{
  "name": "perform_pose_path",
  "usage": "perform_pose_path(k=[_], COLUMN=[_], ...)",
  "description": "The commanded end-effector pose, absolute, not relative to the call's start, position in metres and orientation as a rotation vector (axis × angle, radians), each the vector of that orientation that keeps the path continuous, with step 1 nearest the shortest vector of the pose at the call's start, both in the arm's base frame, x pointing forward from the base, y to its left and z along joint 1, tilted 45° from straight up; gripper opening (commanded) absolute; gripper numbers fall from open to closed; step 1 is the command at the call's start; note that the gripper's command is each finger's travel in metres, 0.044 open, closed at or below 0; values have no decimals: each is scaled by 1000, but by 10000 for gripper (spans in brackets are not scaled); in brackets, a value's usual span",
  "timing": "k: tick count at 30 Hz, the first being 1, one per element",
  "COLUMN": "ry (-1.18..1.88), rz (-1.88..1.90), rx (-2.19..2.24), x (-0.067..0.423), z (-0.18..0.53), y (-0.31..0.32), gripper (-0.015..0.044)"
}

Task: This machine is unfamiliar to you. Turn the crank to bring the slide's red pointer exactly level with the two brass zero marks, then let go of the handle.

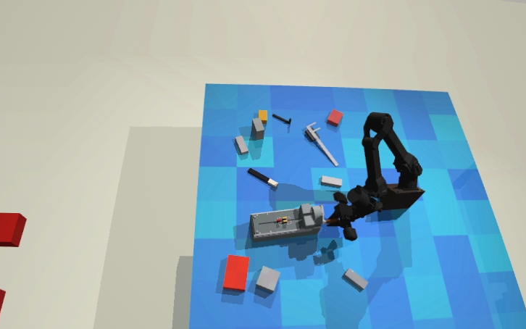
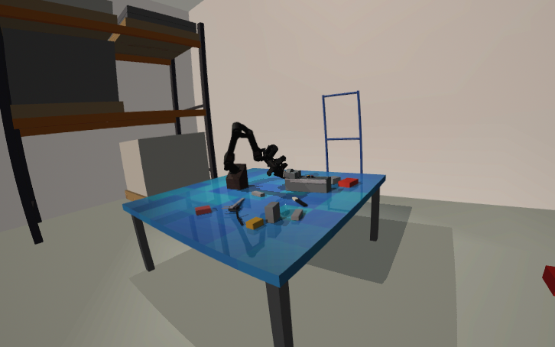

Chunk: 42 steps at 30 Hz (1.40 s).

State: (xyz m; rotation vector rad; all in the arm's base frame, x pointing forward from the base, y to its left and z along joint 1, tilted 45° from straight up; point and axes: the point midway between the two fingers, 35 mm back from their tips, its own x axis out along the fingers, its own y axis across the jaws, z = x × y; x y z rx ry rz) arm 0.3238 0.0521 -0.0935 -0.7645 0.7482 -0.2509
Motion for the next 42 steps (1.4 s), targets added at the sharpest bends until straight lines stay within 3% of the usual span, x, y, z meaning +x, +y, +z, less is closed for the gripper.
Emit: perform_pose_path(k=[1,42], ry=[740,741], rz=[-236,-236], rx=[-764,-765], x=[323,325], z=[-89,-46], y=[61,65], gripper=[0,0])
